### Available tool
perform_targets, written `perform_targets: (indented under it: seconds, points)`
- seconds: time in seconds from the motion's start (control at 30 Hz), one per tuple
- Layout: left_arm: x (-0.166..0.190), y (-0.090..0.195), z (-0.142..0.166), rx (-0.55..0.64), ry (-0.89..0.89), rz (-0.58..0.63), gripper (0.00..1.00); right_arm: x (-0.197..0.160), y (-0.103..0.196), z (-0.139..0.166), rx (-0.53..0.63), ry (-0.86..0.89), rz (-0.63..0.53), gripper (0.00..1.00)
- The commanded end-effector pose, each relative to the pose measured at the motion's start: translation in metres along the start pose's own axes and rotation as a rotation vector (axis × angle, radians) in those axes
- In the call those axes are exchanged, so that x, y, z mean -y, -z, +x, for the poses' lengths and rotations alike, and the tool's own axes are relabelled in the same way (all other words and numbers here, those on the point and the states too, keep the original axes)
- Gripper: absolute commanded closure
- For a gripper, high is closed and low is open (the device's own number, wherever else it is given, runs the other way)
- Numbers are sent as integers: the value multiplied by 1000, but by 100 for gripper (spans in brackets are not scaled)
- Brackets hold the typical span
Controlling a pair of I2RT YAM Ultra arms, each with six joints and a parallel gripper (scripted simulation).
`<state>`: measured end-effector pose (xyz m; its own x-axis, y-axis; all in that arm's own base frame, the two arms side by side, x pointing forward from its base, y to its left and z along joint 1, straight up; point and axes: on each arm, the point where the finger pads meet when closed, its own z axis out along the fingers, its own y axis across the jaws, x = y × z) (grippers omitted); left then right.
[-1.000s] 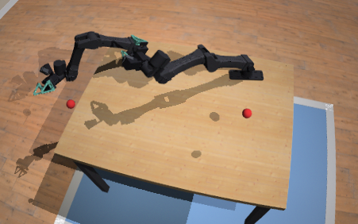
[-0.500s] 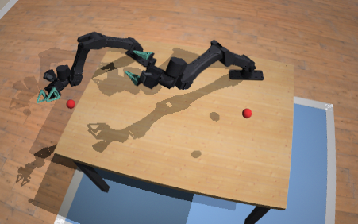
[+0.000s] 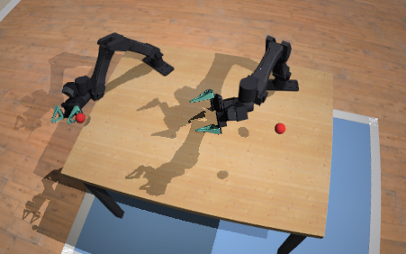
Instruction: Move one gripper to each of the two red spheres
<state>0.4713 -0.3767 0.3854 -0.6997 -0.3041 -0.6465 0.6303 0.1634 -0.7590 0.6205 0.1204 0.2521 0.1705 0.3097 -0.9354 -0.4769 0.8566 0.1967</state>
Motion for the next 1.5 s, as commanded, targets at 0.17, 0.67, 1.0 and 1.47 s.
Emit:
perform_targets:
  seconds: [0.17,0.67,1.0,1.47]
  points:
    - [-82,160,-28,89,-193,-513,0,-83,-16,-28,20,134,0,0]
    - [-114,289,-2,-33,-411,-1121,0,-142,-16,-34,17,197,-22,0]
    - [-114,296,0,-100,-449,-1258,0,-145,-16,-34,17,200,-23,0]
    - [-114,296,0,-100,-449,-1258,0,-145,-16,-34,17,200,-23,0]
